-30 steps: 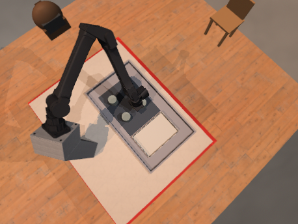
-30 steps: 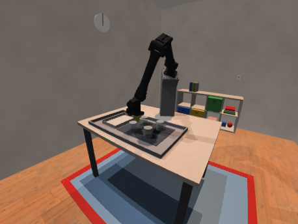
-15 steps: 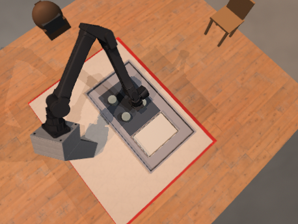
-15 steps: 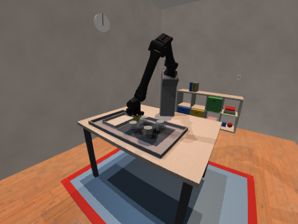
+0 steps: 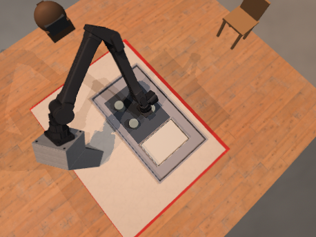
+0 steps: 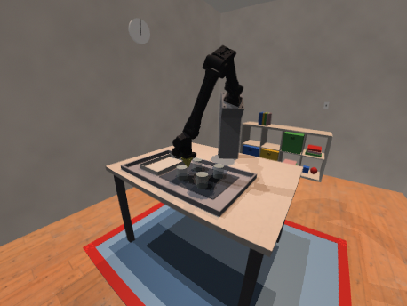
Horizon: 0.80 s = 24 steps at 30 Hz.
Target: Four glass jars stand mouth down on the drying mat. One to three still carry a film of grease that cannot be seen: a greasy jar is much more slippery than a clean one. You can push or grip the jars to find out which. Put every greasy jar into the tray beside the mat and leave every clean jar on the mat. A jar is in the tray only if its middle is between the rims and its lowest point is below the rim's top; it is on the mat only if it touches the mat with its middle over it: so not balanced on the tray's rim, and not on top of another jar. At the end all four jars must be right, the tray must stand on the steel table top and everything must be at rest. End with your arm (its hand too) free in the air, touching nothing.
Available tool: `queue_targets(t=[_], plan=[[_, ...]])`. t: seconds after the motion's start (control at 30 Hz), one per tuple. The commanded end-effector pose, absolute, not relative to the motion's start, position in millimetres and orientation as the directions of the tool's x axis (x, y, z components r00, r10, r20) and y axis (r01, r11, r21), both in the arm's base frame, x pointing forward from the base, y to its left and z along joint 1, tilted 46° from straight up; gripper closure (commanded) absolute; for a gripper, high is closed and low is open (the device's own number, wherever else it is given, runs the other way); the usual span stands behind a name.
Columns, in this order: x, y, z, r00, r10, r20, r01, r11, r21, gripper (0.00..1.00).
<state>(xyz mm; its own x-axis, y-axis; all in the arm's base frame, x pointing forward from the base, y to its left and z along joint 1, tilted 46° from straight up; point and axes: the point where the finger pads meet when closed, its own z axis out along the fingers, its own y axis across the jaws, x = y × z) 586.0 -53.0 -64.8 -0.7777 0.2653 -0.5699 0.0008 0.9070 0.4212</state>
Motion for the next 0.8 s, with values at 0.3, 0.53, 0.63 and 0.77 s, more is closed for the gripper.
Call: queue_targets(t=[0.3,0.53,0.63,0.77], plan=[[591.7,-57.3,-51.7,-0.767,0.274,-0.581,0.005,0.907,0.422,1.0],[592.4,-57.6,-51.2,-0.767,0.274,-0.581,0.005,0.907,0.422,1.0],[592.7,-57.7,-51.0,-0.767,0.274,-0.581,0.005,0.907,0.422,1.0],[592.9,-57.7,-50.8,-0.767,0.274,-0.581,0.005,0.907,0.422,1.0]])
